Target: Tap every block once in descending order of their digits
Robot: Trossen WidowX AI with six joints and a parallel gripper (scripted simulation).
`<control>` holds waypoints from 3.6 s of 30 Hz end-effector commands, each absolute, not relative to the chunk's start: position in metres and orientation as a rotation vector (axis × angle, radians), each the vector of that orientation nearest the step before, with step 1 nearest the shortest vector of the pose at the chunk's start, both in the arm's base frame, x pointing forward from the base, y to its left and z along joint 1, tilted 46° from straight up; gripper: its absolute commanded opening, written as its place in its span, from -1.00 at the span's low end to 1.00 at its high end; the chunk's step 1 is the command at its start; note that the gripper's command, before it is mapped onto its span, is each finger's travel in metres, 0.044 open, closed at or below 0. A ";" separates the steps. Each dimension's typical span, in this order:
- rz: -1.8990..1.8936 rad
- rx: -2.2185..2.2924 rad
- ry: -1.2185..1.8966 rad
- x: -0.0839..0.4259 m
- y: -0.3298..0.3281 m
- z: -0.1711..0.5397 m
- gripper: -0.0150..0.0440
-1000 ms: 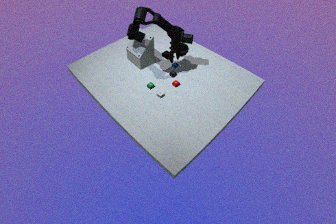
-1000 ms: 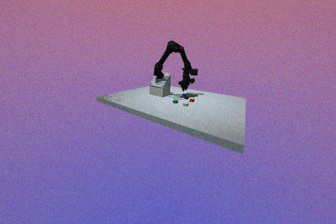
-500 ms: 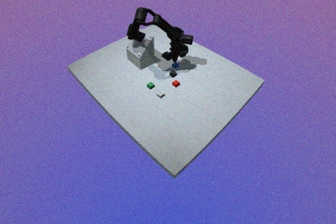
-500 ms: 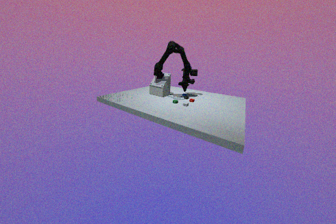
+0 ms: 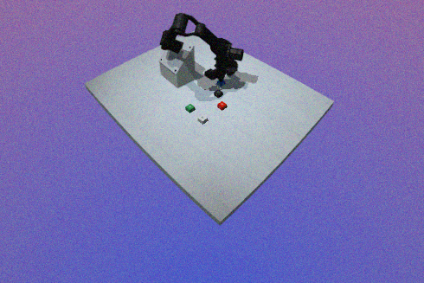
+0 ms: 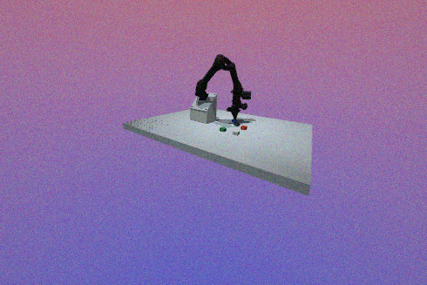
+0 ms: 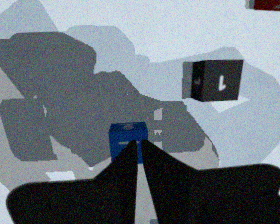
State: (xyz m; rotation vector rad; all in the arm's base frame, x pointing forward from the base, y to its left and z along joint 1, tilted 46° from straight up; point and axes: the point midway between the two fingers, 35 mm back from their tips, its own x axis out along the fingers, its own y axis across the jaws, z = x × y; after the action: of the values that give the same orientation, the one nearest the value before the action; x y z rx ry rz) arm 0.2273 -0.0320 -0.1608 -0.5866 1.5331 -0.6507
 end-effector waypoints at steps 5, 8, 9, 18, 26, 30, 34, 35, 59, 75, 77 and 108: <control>-0.651 -0.596 1.539 0.224 -0.040 -0.167 -0.42; -0.651 -0.596 1.539 0.224 -0.040 -0.167 -0.42; -0.651 -0.590 1.534 0.226 -0.036 -0.164 -0.42; -0.645 -0.592 1.539 0.231 0.004 -0.126 -0.42; -0.647 -0.592 1.540 0.232 0.040 -0.089 -0.42; -0.638 -0.578 1.540 0.243 0.036 -0.083 -0.42; -0.611 -0.527 1.529 0.289 0.009 -0.051 -0.42; -0.608 -0.518 1.524 0.299 0.000 -0.042 -0.42; -0.659 -0.601 1.534 0.344 -0.199 0.033 -0.42; -0.660 -0.602 1.534 0.343 -0.213 0.021 -0.42; -0.660 -0.602 1.534 0.343 -0.215 0.018 -0.42; -0.657 -0.599 1.534 0.349 -0.144 0.087 -0.42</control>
State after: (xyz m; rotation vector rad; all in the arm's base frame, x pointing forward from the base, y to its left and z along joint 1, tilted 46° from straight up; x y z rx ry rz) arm 0.3519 -0.1462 0.0808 -0.6055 1.5250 -0.6433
